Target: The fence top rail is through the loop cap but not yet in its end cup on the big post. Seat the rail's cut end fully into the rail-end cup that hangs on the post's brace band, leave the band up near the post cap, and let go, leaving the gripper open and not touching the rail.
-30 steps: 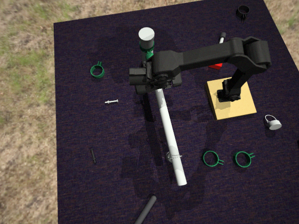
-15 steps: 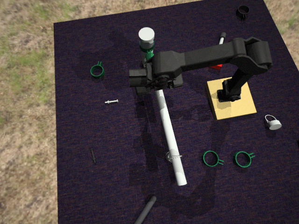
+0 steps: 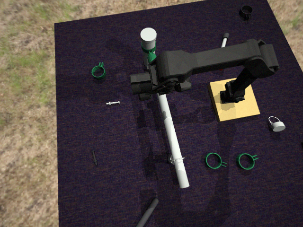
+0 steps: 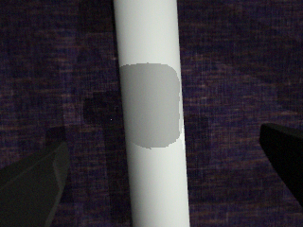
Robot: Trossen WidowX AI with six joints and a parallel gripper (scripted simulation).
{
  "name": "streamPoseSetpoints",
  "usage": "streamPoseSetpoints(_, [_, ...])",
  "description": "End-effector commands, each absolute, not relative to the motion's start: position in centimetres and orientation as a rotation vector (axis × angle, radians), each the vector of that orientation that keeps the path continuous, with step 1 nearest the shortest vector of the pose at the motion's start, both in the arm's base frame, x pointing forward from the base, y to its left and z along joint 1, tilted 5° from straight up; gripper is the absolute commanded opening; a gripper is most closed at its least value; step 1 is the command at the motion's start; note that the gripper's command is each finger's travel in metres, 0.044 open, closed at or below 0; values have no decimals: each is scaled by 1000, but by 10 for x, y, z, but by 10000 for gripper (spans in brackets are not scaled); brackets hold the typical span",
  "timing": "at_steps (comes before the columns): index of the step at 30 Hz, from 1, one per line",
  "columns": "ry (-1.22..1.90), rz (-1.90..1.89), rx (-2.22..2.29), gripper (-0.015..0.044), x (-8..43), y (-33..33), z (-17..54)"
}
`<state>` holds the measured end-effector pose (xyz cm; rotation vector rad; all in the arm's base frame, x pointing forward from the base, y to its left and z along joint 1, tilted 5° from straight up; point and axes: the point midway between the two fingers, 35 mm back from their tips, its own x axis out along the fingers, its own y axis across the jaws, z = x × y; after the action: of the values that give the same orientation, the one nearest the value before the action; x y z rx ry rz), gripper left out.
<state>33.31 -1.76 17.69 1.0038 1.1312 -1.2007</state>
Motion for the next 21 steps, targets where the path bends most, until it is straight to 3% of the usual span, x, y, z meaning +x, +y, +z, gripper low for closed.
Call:
streamPoseSetpoints(1, [1124,-1195,1010,440,331,-13,201])
streamPoseSetpoints(21, [1124,-1195,1010,440,330,-12,203])
